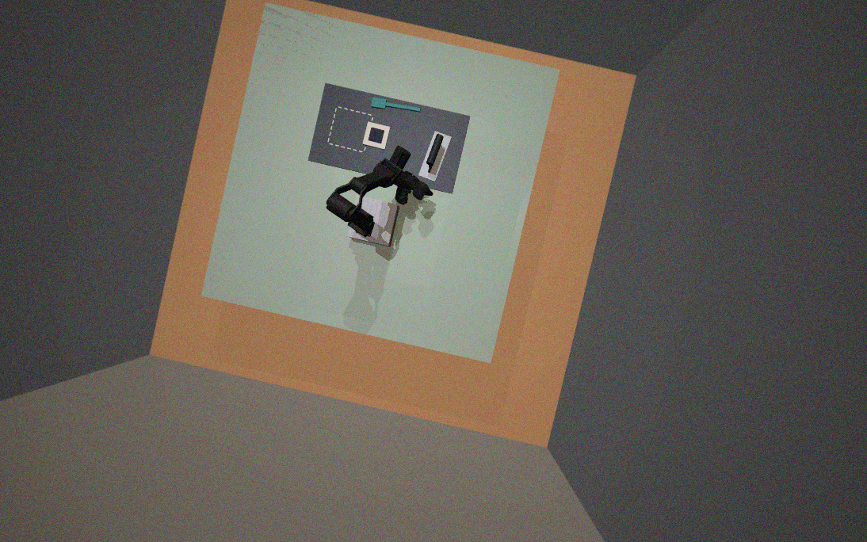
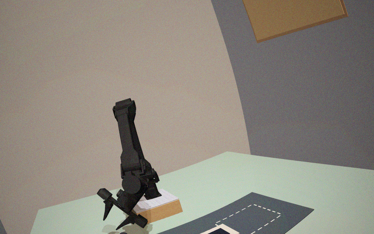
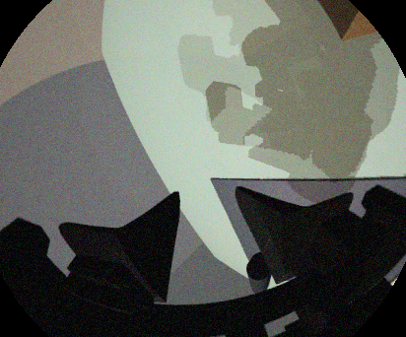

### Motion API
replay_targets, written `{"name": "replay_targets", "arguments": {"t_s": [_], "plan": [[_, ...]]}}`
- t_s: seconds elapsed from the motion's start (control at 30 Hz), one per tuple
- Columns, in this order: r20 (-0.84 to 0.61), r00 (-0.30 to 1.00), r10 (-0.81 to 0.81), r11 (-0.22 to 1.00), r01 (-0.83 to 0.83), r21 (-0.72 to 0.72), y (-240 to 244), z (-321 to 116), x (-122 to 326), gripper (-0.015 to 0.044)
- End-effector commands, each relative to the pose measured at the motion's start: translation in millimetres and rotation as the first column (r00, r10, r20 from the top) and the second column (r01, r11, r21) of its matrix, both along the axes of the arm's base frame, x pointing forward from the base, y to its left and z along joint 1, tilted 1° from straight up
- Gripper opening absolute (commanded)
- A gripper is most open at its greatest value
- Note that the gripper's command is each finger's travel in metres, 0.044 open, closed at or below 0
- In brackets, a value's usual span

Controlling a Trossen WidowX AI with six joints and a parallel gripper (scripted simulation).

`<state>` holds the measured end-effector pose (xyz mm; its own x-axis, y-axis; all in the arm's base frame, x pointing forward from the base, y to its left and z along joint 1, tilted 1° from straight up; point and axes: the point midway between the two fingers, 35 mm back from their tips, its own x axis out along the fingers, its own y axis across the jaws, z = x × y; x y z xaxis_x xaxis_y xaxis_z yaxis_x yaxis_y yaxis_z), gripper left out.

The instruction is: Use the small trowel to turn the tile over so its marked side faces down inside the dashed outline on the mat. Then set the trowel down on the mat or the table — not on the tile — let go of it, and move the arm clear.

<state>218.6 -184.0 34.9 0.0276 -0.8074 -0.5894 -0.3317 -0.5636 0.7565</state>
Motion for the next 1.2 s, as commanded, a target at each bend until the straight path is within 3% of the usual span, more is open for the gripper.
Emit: {"name": "replay_targets", "arguments": {"t_s": [0.0, 0.53, 1.17], "plan": [[-0.085, 0.994, 0.075, 0.997, -0.073, 0.031, -0.9, 1.3, 10.0, 0.0270], [-0.418, 0.794, 0.442, 0.897, -0.379, 0.228, -4.8, 6.6, 48.8, 0.0270], [-0.559, 0.274, 0.783, 0.591, -0.608, 0.529, -7.0, 15.6, 90.5, 0.0270]]}}
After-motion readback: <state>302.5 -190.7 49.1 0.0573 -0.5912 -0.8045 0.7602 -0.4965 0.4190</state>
